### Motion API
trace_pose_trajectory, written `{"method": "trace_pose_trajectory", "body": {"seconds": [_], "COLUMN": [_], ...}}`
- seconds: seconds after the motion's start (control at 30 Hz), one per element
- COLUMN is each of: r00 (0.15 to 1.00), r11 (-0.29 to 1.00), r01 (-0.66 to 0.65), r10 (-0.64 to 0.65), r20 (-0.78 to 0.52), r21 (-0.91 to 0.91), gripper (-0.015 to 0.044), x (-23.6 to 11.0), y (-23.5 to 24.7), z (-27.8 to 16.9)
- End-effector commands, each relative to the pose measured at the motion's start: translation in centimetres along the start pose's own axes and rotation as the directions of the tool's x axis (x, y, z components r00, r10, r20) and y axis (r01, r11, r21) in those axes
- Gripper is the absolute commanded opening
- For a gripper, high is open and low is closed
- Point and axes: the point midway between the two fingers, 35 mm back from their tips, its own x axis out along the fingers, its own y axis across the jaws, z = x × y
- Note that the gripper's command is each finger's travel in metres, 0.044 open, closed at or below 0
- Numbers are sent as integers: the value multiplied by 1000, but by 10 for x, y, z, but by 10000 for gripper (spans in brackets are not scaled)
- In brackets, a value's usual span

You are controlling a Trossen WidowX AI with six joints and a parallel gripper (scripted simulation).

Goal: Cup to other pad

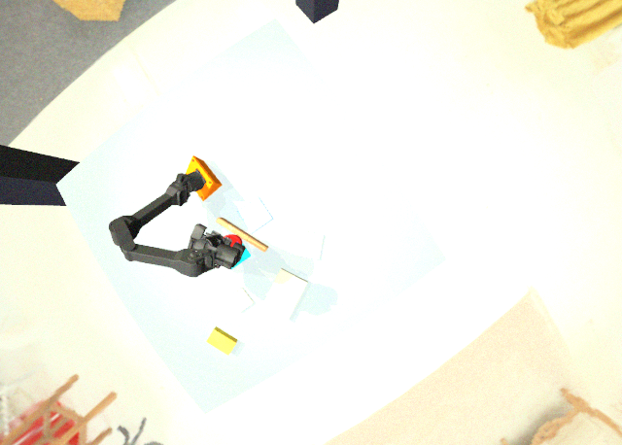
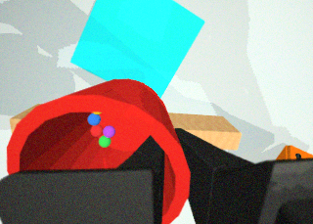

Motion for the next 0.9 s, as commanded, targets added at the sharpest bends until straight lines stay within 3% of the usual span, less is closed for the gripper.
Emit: {"method": "trace_pose_trajectory", "body": {"seconds": [0.0, 0.53, 0.87], "r00": [1000, 1000, 1000], "r11": [1000, 1000, 1000], "r01": [-1, 0, -1], "r10": [1, 0, 1], "r20": [3, 6, 6], "r21": [-1, 0, 0], "gripper": [0, 0, 0], "x": [-1, -3, 5], "y": [-2, -10, -10], "z": [11, 54, 55]}}
